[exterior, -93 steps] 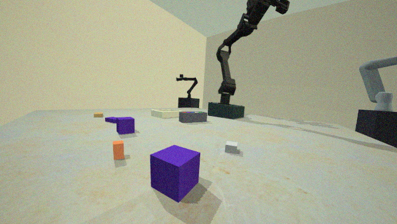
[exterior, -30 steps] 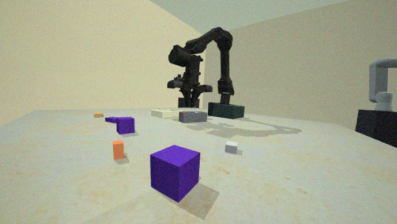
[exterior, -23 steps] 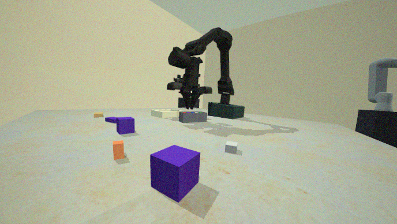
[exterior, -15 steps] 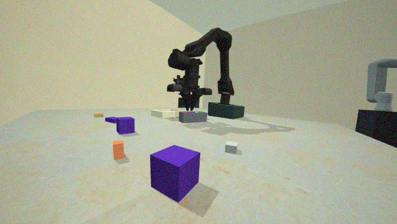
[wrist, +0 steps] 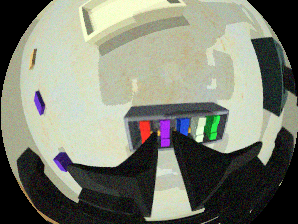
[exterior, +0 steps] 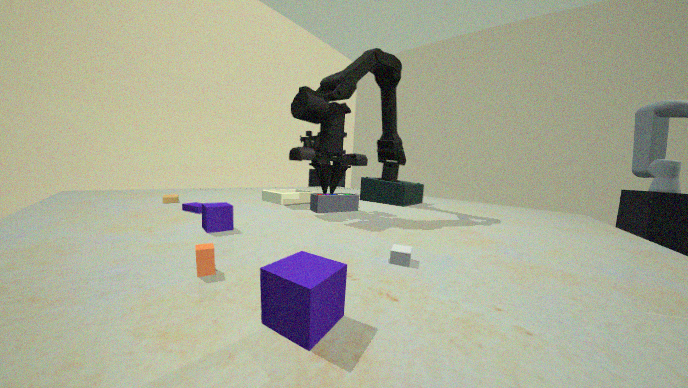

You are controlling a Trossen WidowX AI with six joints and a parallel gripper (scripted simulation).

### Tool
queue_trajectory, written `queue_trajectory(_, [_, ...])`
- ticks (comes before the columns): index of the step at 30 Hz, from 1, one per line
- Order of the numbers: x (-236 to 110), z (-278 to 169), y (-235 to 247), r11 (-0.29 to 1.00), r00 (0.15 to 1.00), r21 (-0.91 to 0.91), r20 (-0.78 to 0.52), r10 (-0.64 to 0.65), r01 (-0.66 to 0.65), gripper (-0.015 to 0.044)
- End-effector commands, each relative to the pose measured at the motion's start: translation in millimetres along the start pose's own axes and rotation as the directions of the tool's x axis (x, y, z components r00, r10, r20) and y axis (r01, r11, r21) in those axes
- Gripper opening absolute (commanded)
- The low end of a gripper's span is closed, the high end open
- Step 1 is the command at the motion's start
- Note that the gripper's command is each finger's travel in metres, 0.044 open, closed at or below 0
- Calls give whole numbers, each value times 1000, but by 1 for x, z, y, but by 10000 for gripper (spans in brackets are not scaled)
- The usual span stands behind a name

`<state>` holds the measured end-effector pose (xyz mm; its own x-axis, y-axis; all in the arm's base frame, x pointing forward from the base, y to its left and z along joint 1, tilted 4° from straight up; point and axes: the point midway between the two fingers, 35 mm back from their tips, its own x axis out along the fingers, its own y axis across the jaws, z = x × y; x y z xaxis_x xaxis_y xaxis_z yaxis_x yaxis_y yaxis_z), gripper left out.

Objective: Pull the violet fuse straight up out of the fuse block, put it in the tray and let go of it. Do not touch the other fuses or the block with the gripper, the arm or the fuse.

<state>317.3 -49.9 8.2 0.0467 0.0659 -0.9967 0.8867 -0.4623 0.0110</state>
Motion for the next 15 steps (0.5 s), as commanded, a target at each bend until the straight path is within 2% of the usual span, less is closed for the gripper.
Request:
queue_trajectory(1, [4, 0, -1, 1000, 1000, 1, -3, -6, 6, 72])
queue_trajectory(15, [9, 0, -1, 1000, 1000, 1, -3, -6, 6, 72])
